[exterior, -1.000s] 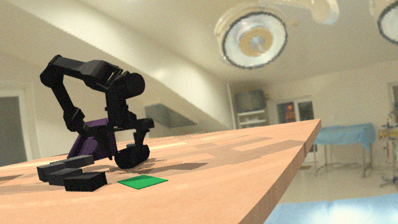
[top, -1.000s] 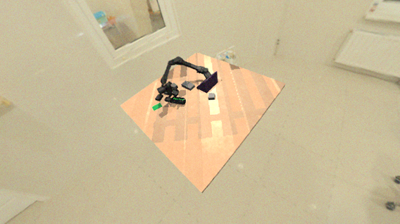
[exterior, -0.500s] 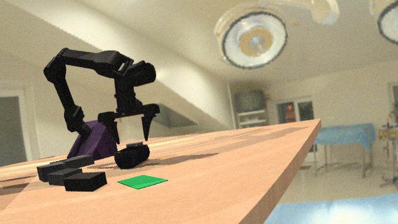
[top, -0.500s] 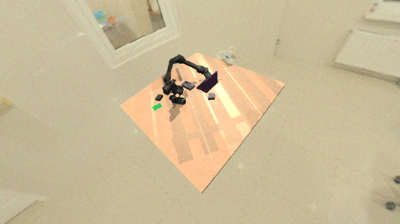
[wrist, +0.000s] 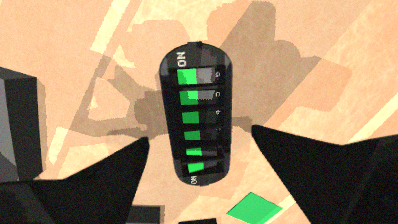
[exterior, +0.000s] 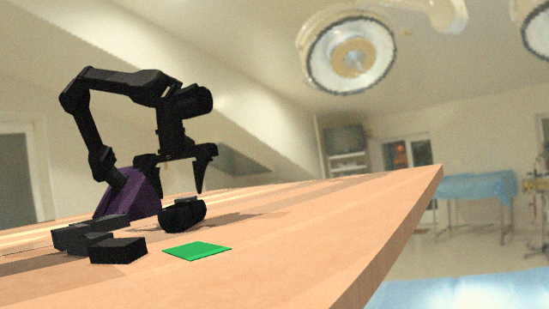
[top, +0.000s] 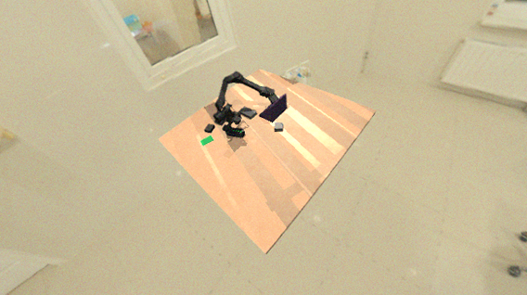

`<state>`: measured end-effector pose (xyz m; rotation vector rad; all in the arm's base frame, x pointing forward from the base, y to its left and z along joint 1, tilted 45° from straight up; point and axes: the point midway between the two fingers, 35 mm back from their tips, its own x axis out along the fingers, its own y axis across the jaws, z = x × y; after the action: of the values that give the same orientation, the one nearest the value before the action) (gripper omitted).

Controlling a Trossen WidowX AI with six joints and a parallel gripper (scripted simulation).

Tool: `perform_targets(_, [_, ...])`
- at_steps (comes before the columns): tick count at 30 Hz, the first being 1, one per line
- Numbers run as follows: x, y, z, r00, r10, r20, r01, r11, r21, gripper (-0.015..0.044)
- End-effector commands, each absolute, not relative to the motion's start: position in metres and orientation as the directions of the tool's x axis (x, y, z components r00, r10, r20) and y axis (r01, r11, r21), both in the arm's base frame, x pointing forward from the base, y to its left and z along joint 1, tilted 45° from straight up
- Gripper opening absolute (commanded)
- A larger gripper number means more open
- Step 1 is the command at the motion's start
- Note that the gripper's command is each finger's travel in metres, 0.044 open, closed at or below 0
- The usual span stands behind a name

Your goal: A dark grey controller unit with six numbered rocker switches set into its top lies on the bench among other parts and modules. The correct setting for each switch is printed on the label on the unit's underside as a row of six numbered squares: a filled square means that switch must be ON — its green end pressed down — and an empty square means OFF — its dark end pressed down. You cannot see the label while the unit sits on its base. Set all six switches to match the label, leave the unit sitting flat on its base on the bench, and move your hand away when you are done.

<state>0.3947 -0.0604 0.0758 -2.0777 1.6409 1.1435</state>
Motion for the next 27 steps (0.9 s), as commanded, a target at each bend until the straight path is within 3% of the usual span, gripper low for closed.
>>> perform_targets(1, [0.394, -0.059, 0.078, 0.057, -0.707, -0.704, -0.91, -0.328, 0.255, 0.044])
perform_targets(8, [0.373, -0.008, 0.06, 0.052, -0.698, -0.714, -0.912, -0.325, 0.251, 0.044])
perform_targets(27, [0.375, -0.024, 0.043, 0.052, -0.697, -0.715, -0.912, -0.325, 0.25, 0.044])
